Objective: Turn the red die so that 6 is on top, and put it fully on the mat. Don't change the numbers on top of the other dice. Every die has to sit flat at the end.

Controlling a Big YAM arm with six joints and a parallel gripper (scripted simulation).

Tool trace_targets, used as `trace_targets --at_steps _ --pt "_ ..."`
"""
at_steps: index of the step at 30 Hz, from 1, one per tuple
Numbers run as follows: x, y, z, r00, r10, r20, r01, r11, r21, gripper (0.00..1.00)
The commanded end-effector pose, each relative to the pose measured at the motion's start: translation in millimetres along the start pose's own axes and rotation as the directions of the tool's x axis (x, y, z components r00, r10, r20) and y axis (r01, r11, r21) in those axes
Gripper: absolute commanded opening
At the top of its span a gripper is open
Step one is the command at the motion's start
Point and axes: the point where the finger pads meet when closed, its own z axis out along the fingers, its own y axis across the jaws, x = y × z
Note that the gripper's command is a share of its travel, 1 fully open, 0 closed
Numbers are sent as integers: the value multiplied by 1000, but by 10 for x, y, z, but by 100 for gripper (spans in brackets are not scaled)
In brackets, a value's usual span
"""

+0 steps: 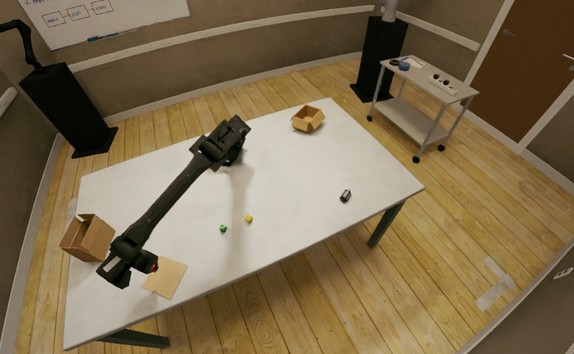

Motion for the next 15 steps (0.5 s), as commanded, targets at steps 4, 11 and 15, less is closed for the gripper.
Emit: trace_targets --at_steps 4,11,15 --pt "-124 160 -193 993 -94 76 94 996 6 20" --pt "-135 55 -288 980 -57 190 58 998 1 20" --pt "-139 49 -281 943 -57 327 58 998 6 20"
